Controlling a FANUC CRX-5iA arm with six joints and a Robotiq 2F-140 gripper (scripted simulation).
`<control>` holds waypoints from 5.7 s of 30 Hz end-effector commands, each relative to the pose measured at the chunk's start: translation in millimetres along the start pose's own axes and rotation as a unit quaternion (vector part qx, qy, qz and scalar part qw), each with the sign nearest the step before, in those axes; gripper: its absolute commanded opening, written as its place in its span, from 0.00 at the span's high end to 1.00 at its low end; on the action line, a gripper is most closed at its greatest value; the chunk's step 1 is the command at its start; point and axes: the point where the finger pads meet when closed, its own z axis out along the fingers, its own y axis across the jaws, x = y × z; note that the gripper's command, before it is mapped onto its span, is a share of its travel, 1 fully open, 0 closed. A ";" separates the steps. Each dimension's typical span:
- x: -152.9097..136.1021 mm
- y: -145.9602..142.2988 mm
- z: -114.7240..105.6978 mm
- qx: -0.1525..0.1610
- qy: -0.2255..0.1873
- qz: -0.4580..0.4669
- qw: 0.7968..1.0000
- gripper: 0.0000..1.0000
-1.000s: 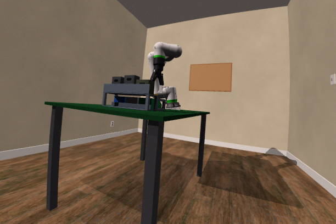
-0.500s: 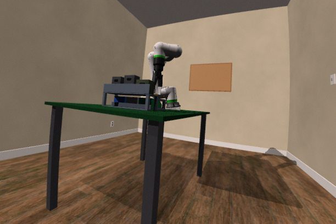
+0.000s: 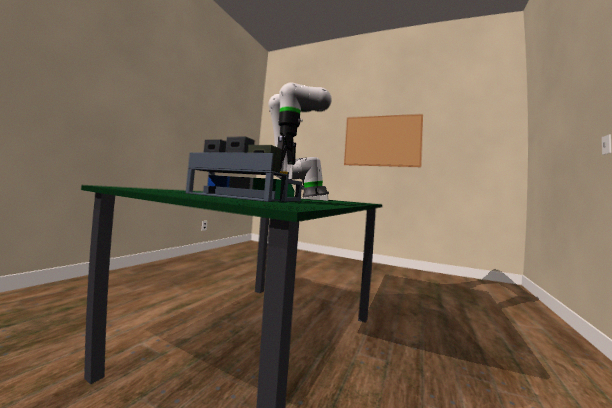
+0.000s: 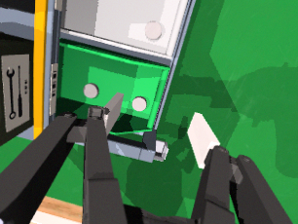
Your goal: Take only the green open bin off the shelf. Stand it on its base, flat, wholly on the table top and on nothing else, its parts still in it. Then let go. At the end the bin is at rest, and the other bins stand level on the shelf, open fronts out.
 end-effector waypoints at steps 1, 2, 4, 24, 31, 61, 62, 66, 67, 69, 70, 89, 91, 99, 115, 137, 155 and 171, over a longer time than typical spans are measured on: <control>0.0 -0.2 0.1 0.000 0.000 0.000 1.000 0.43; 0.0 -0.2 0.1 0.000 0.000 0.000 1.000 0.43; 0.0 -0.2 0.1 0.000 0.000 0.000 1.000 0.43; -0.7 0.2 45.1 0.000 0.000 0.000 1.000 0.43; -0.7 0.2 44.5 0.000 0.000 0.000 1.000 0.43; -0.6 0.2 38.1 0.000 0.000 0.000 1.000 0.43; -0.6 0.2 37.6 0.000 0.000 0.000 1.000 0.43; -0.6 0.2 37.1 0.000 0.000 0.000 1.000 0.43; -0.6 0.2 37.1 0.000 0.000 0.000 1.000 0.43; -0.6 0.2 37.1 0.000 0.000 0.000 1.000 0.43; -0.6 0.2 37.1 0.000 0.000 0.000 1.000 0.43; -0.6 0.2 35.9 0.000 0.000 0.000 1.000 0.43; -0.6 0.2 35.9 0.000 0.000 0.000 1.000 0.43; -0.5 0.1 45.9 0.000 0.000 0.000 1.000 0.43; -0.5 0.1 55.9 0.000 0.000 0.000 1.000 0.43; -0.5 0.1 61.6 0.000 0.000 0.000 1.000 0.43; -0.5 0.1 60.6 0.000 0.000 0.000 1.000 0.43; -0.5 0.1 60.6 0.000 0.000 0.000 1.000 1.00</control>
